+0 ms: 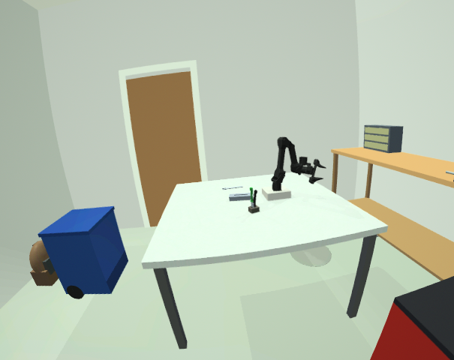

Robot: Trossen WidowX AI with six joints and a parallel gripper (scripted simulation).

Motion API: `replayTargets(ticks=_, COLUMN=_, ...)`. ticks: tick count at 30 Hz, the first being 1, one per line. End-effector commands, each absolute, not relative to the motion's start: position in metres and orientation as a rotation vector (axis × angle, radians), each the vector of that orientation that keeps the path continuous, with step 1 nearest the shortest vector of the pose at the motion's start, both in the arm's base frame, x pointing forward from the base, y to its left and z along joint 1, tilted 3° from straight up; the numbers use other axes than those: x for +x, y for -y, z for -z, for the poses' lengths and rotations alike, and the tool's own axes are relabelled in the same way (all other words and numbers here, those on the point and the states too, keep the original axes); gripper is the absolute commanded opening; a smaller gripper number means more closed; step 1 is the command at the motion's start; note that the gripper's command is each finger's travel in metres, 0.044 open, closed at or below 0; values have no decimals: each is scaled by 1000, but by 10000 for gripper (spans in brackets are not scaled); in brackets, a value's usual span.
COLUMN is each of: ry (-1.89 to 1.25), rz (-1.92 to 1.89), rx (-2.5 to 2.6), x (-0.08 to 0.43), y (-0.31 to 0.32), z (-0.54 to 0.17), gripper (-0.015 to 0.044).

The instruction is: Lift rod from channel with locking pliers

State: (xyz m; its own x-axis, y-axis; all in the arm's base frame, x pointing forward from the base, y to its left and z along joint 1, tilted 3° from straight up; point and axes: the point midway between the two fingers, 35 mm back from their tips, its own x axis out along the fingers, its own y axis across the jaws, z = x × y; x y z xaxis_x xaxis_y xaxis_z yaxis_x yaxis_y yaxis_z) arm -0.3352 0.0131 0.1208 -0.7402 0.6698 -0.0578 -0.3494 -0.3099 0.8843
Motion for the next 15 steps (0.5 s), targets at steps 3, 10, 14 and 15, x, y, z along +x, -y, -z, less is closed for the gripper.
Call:
replayTargets(ticks=3, ry=-1299, rz=-2084, rx=424, x=-338, y=-12, z=-127, gripper=440)
replayTargets(ticks=10, ry=-1316, rz=-2088, rx=416, x=-346, y=-12, z=-196, gripper=440)
replayTargets(ticks=14, ry=-1296, rz=-2083, rx=428, x=-337, y=-19, z=-243, gripper=440)
replayTargets(ticks=15, ry=-1293, rz=-2082, rx=429, x=-335, y=-20, z=-248, gripper=440)
